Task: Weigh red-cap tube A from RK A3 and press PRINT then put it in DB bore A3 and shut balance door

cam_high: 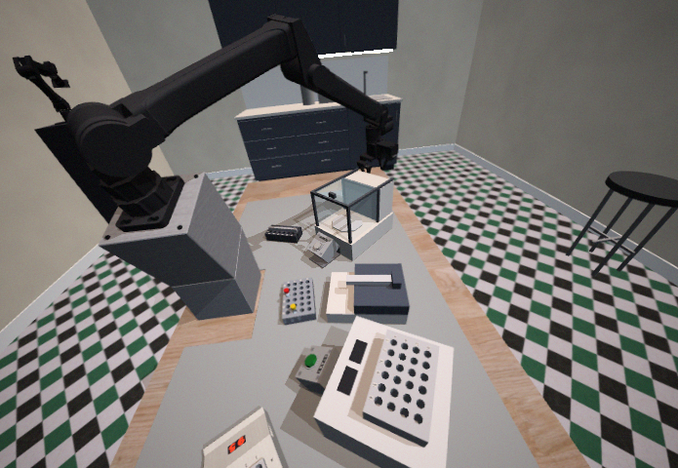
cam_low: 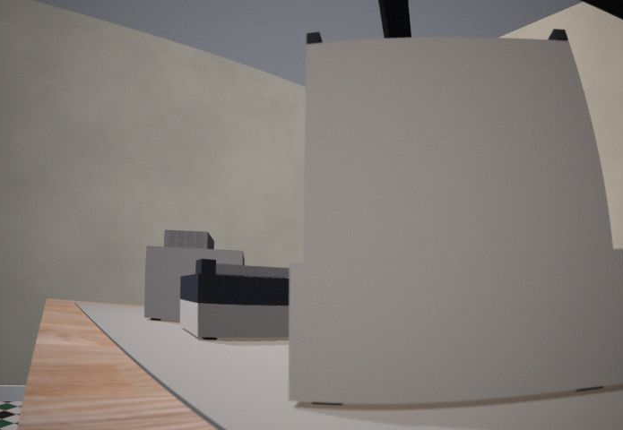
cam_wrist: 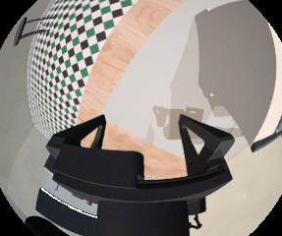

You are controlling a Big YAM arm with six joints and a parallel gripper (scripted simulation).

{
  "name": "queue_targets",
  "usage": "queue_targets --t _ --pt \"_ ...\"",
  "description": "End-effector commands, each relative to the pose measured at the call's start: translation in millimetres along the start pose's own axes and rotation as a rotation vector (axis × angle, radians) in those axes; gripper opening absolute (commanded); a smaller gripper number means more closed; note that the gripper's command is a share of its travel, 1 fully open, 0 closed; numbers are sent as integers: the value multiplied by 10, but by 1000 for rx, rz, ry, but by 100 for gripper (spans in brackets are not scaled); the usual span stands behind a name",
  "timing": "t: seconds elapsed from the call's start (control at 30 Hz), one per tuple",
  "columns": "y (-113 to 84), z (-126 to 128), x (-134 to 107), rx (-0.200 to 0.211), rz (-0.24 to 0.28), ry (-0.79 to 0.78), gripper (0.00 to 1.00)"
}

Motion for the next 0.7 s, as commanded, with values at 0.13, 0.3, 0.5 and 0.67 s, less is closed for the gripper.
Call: queue_targets --t 0.13,0.3,0.5,0.67 --pt "-94 59 -14 16 4 1 100" --pt "-94 59 -14 16 4 1 100" --pt "-94 59 -14 16 4 1 100" --pt "-499 112 -107 30 8 -1 36"
Point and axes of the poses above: the point where the finger pads meet when closed, its own y axis out along the fingers, its own z axis across the jaws, x = y × z, the point moved 4 cm from there along -y, back along the fingers, and after that the axes turned 9 degrees about y, right-handed, at the moved point
